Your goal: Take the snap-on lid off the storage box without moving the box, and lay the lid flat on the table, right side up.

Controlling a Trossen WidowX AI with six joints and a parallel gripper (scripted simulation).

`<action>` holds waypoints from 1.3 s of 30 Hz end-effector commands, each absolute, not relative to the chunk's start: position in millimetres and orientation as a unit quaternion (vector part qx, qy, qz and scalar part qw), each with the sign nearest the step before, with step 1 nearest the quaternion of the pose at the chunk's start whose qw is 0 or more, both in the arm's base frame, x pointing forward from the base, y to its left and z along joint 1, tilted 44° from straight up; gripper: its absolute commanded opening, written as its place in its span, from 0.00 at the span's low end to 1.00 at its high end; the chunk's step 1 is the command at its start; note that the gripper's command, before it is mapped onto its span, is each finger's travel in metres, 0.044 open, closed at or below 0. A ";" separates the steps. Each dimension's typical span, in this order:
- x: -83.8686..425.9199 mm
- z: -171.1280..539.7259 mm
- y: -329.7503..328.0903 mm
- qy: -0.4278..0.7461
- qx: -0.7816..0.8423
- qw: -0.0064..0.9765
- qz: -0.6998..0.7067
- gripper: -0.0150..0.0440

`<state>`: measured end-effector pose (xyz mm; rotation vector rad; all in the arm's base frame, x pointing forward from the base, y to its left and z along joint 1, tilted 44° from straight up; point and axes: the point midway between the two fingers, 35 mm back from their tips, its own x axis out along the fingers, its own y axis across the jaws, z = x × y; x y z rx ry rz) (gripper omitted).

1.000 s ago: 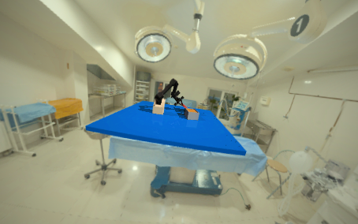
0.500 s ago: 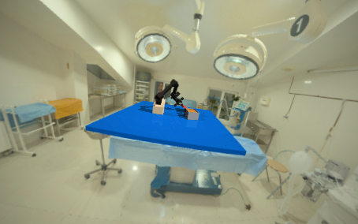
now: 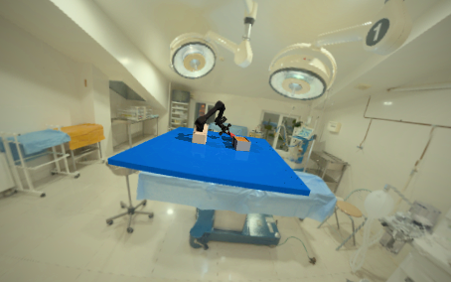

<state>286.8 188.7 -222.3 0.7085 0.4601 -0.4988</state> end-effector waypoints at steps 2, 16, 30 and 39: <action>286.5 -228.3 181.9 0.225 0.336 0.881 -0.244 0.25; 287.8 -226.5 184.3 0.225 0.336 0.881 -0.244 0.61; 269.2 -224.2 179.9 0.226 0.336 0.881 -0.244 1.00; 251.2 -222.3 176.3 0.227 0.336 0.881 -0.244 1.00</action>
